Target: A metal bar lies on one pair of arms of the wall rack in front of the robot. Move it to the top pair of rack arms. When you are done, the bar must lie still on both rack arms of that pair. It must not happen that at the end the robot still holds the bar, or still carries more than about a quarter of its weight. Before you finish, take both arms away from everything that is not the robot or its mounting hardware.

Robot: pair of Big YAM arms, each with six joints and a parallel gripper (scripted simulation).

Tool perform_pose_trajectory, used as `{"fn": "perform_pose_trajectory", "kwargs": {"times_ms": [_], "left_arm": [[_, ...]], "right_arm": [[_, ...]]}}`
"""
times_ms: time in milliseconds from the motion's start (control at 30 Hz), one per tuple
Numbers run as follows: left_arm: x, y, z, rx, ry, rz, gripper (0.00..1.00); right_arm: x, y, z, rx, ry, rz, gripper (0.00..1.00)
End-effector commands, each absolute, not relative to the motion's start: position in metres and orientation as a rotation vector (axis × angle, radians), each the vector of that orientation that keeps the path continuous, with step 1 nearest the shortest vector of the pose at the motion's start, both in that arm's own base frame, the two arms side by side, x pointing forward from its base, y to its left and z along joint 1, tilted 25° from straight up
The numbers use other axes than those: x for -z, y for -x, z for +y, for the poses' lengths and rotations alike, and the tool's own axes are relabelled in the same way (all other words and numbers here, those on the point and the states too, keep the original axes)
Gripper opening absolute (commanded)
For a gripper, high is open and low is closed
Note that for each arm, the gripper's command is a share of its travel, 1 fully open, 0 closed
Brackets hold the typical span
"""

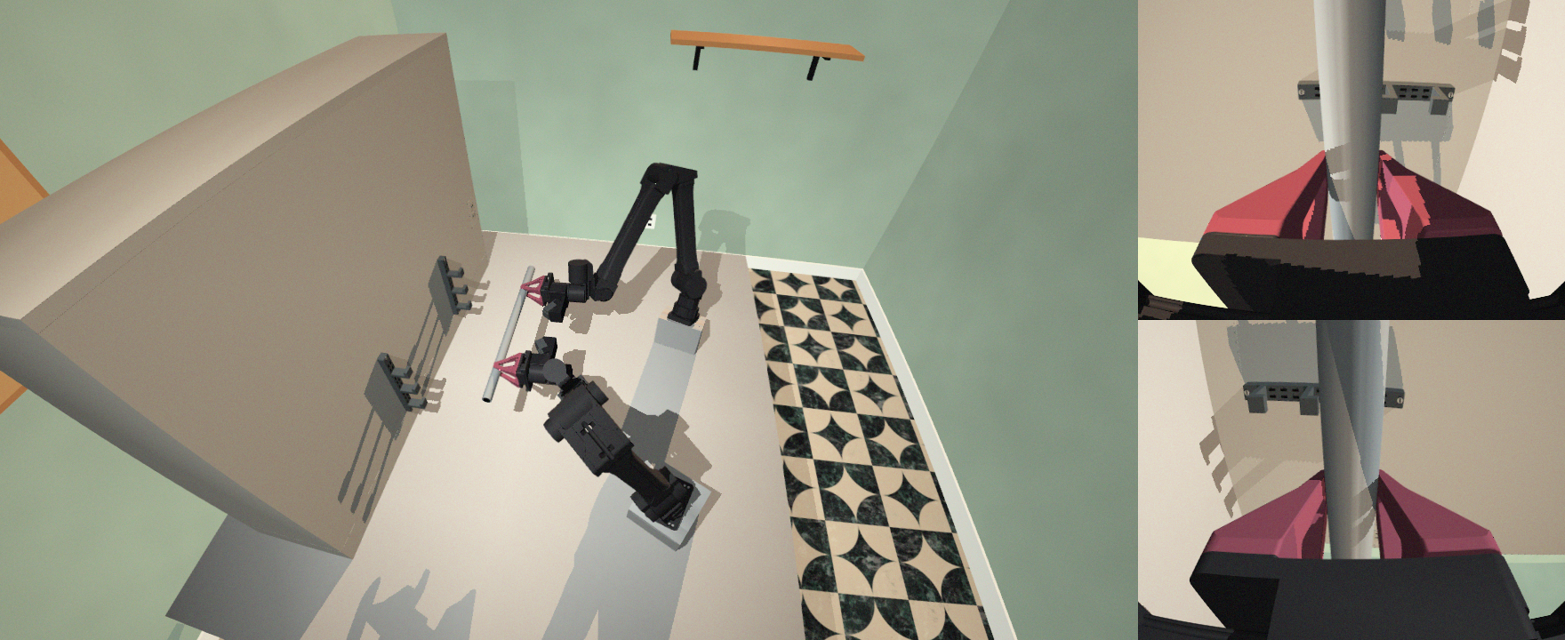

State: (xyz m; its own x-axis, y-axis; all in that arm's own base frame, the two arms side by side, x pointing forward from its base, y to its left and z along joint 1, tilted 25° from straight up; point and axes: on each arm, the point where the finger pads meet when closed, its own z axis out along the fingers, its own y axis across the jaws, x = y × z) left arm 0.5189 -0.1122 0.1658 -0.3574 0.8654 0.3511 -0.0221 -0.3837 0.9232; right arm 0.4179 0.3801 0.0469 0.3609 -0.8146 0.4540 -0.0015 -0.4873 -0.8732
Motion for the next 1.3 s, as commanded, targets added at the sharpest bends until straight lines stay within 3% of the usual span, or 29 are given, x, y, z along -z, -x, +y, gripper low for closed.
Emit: {"fn": "perform_pose_trajectory", "kwargs": {"times_ms": [0,1267], "left_arm": [[-0.212,-0.531,-0.133,-1.85,-1.162,1.115,0.0],[-0.258,-0.527,-0.153,-1.85,-1.162,1.115,0.0]], "right_arm": [[-0.089,-0.418,0.411,1.2,1.688,0.691,0.0],[-0.12,-0.417,0.426,1.2,1.688,0.691,0.0]]}}
